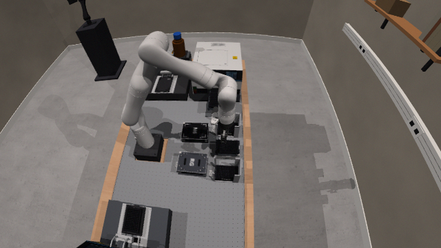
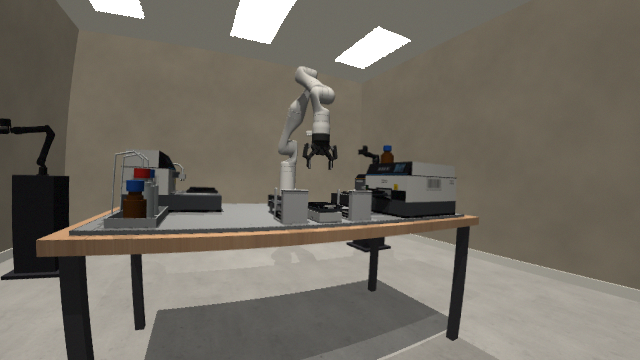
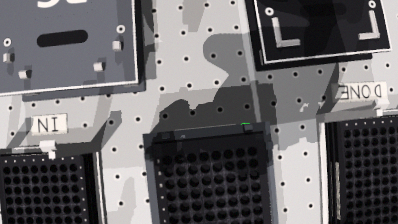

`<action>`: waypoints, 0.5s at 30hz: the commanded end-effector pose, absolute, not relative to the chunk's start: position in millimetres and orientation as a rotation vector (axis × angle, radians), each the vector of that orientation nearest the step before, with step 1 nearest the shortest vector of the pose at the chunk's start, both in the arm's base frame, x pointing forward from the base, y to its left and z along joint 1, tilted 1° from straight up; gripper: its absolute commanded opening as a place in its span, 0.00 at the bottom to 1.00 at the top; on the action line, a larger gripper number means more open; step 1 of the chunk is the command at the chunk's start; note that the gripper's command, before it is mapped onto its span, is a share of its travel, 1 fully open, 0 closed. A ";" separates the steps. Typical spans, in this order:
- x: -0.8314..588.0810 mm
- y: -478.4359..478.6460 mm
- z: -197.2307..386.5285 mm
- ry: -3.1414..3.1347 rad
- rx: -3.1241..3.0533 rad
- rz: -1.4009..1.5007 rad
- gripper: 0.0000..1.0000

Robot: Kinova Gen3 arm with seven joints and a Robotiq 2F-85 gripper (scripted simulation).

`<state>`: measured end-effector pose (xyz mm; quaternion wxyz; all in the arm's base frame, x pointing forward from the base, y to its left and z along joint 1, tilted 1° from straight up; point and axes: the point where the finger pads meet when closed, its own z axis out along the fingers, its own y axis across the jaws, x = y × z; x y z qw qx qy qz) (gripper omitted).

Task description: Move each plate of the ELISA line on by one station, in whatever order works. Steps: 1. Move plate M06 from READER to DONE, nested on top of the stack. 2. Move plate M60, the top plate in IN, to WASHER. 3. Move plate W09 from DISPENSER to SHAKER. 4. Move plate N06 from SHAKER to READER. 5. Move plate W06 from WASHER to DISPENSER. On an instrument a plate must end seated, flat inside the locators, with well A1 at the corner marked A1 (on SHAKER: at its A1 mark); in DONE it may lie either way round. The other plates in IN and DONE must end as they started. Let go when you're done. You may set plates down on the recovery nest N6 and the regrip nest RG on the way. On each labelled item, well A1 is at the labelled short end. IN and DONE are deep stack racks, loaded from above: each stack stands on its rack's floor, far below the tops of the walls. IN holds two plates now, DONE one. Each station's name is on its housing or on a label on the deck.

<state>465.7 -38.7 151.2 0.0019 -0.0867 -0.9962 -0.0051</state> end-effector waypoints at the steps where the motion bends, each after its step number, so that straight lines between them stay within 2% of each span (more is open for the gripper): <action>1: 454.7 -47.3 151.9 -3.128 -0.276 -0.015 1.00; 15: 425.5 -69.3 151.7 -3.105 -0.463 -0.015 1.00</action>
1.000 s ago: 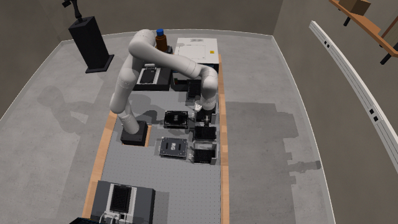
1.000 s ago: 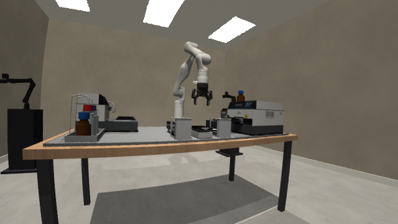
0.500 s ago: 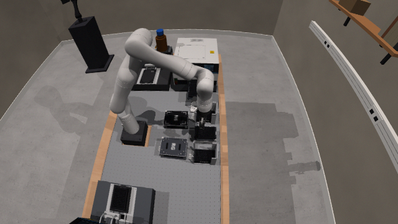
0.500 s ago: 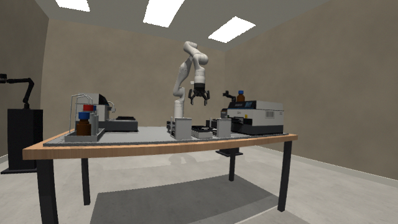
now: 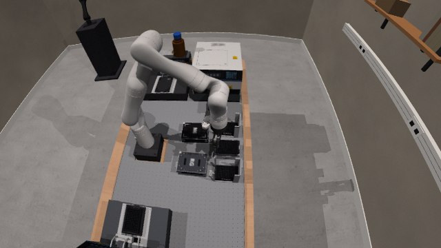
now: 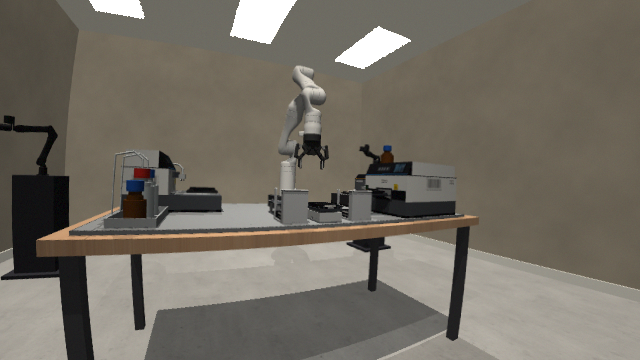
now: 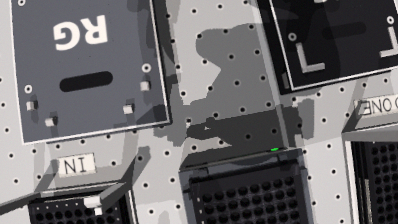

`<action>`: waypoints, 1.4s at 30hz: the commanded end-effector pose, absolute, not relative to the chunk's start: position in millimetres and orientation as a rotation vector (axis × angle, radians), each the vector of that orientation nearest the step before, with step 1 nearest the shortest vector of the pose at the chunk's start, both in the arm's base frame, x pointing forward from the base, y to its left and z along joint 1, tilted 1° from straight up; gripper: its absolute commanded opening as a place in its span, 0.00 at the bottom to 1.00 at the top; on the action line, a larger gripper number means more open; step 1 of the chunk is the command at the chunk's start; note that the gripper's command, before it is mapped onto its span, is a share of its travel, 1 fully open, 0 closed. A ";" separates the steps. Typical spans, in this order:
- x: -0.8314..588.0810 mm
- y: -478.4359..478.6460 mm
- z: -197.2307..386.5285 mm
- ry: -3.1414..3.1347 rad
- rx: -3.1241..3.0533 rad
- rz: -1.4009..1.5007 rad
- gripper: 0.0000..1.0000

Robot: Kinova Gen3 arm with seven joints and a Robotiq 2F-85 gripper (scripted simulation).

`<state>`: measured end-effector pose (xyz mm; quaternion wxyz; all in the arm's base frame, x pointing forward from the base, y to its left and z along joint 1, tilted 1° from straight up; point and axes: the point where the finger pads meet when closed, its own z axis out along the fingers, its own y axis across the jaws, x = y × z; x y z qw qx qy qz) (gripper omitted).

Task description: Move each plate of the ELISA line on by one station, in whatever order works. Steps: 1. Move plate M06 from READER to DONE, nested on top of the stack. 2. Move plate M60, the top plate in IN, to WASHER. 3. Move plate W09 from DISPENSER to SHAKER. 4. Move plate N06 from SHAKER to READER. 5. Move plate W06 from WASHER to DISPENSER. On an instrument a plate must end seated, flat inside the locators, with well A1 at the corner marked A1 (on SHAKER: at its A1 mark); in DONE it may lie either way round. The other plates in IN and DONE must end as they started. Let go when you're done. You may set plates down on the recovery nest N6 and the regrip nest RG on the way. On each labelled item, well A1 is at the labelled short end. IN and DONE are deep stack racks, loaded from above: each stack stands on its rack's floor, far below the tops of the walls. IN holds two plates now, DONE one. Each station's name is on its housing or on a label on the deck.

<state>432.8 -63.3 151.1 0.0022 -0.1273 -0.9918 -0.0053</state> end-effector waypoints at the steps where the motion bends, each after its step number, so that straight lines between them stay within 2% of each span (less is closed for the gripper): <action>1: 422.8 -71.3 151.7 -3.105 -0.463 -0.015 1.00; 42: 324.2 -145.0 151.0 -3.027 -0.830 -0.014 1.00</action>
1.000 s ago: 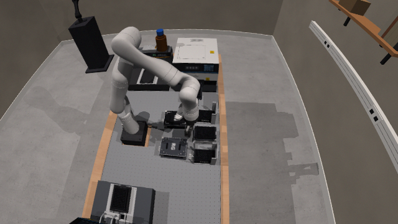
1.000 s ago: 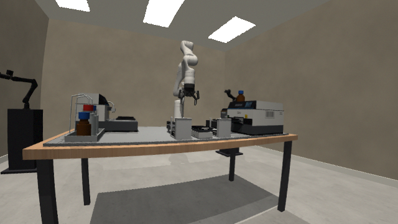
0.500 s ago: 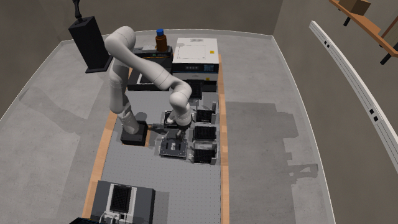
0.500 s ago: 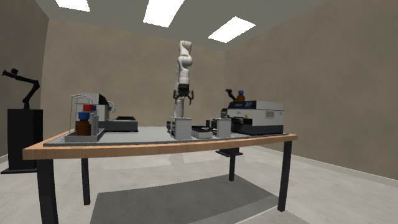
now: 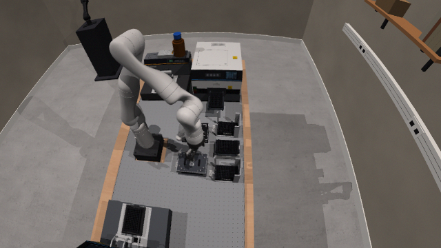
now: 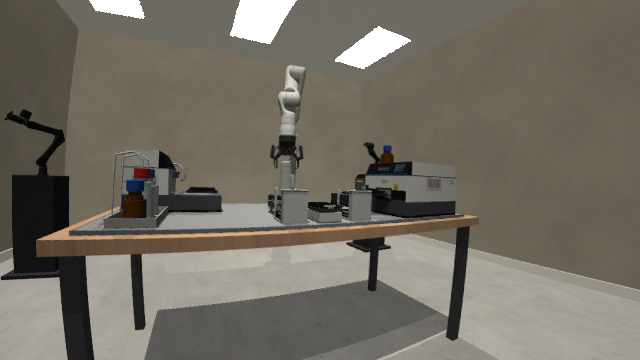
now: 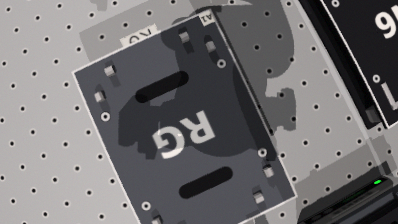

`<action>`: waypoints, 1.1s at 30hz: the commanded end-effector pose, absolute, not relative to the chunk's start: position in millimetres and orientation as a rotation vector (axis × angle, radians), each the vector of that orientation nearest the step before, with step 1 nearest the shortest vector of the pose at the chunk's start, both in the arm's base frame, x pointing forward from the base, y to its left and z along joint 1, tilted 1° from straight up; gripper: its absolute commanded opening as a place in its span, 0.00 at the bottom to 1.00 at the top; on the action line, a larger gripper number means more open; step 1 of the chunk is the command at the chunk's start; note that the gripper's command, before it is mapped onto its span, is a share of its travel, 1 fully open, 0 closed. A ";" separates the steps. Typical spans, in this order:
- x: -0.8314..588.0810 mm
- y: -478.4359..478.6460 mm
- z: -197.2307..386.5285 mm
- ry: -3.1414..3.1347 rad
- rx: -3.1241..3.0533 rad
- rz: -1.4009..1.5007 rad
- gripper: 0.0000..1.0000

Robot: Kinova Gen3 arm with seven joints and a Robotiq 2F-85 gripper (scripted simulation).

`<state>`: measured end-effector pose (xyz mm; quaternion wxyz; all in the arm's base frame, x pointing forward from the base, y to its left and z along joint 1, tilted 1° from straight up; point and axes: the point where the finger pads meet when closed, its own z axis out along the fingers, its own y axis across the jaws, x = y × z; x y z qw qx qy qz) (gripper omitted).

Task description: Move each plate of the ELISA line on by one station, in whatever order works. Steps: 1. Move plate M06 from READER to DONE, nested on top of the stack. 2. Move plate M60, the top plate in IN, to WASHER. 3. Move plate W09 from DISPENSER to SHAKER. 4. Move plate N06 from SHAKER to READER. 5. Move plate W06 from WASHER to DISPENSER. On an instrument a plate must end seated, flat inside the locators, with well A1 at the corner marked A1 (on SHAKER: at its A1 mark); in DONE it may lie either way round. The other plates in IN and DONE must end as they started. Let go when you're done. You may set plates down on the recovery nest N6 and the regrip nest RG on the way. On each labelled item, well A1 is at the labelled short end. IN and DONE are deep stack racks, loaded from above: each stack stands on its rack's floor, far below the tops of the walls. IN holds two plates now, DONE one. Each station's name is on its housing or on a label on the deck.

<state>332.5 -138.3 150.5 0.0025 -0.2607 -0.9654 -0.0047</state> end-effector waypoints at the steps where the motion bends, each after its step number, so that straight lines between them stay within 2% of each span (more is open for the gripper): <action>1: 321.5 -147.0 150.9 -3.027 -0.830 -0.014 1.00; 33: 252.2 -198.8 150.5 -2.928 -1.127 -0.013 1.00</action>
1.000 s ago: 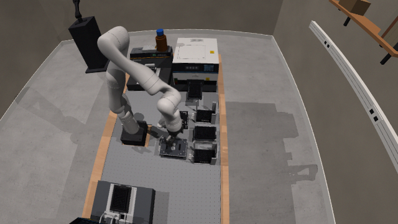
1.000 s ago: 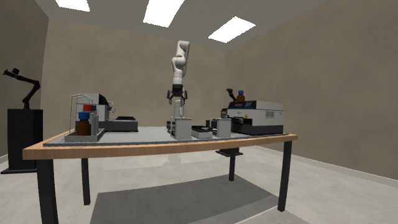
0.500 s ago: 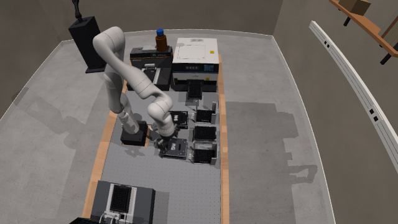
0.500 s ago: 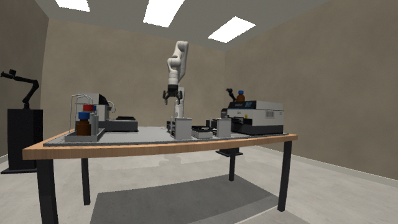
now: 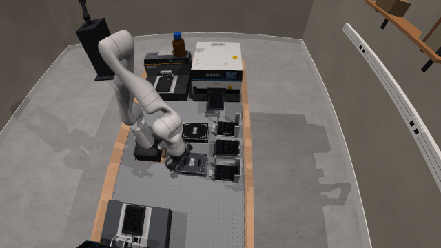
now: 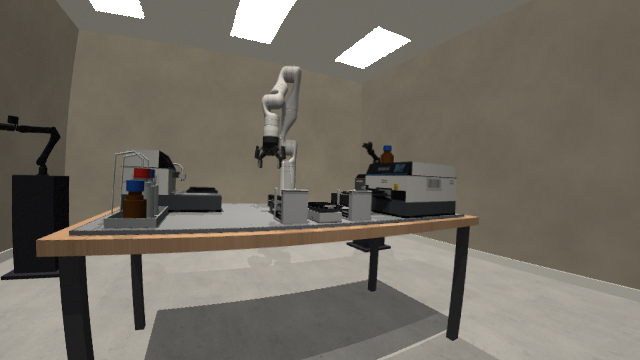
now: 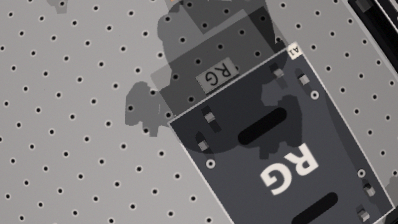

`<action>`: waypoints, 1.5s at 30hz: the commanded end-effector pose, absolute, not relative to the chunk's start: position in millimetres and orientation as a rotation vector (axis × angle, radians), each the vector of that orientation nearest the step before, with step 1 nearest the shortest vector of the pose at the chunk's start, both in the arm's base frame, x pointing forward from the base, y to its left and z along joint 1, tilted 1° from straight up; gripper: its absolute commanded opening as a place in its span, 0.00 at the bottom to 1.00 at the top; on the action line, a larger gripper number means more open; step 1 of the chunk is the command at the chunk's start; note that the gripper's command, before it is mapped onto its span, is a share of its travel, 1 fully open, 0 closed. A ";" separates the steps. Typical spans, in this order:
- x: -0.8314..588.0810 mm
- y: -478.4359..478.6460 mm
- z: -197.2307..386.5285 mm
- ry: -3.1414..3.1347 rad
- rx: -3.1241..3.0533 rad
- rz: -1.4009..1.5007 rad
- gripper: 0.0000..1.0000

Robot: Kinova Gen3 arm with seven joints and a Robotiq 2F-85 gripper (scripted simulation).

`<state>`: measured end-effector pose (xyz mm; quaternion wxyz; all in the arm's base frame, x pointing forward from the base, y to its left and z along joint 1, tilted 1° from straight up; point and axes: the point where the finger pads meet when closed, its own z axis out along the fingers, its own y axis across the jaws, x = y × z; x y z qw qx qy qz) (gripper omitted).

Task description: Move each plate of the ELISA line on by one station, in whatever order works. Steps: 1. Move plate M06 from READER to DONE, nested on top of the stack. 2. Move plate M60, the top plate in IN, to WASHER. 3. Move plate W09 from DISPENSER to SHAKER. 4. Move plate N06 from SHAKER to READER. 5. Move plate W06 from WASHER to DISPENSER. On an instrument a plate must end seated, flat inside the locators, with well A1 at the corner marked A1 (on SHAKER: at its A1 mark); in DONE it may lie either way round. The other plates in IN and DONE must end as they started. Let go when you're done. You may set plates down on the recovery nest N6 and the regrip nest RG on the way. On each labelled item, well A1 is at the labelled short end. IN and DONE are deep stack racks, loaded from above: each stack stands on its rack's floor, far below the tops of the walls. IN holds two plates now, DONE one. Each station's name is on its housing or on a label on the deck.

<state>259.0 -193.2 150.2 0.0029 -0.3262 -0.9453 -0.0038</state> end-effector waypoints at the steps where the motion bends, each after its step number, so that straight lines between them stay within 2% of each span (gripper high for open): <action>1: 249.6 -200.9 150.5 -2.905 -1.185 -0.013 1.00; 18: 212.3 -228.7 150.3 -2.905 -1.185 -0.013 1.00; 21: 204.3 -234.8 150.2 -2.828 -1.357 -0.012 1.00; 40: 167.0 -262.6 150.0 -2.828 -1.357 -0.012 1.00; 45: 153.6 -272.6 149.9 -2.741 -1.523 -0.012 1.00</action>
